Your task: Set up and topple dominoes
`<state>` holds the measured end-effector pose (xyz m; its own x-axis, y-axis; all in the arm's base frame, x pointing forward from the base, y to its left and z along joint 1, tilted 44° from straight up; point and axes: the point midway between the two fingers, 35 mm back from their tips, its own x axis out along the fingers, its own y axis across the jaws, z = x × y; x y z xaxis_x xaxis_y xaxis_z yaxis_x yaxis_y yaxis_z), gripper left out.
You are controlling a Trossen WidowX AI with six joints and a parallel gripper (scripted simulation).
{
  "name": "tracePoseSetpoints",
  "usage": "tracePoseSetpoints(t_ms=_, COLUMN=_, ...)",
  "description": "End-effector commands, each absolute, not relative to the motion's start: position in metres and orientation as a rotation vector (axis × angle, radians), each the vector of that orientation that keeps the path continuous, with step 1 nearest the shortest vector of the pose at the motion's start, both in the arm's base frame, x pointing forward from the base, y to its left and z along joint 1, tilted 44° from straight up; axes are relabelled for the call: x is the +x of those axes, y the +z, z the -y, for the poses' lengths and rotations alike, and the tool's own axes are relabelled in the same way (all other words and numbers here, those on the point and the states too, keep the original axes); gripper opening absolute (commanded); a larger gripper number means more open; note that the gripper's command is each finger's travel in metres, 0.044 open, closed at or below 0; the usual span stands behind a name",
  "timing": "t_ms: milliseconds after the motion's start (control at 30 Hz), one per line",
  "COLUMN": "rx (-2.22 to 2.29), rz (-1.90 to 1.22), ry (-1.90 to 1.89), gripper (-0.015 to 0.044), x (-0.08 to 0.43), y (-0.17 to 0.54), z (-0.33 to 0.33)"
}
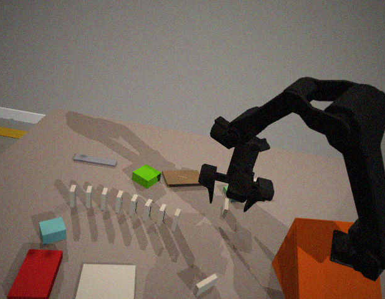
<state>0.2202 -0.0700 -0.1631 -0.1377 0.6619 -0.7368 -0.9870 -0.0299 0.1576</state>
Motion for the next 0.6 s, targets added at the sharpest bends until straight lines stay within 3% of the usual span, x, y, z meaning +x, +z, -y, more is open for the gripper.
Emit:
tracePoseSetpoints(t_ms=0, rx=-0.55, rz=-0.775, ry=1.551, gripper=0.044, x=0.218, y=-0.17, z=0.062)
tracePoseSetpoints(t_ms=567, rx=-0.549, rz=-0.774, ry=1.552, gripper=0.044, x=0.217, y=-0.181, z=0.052)
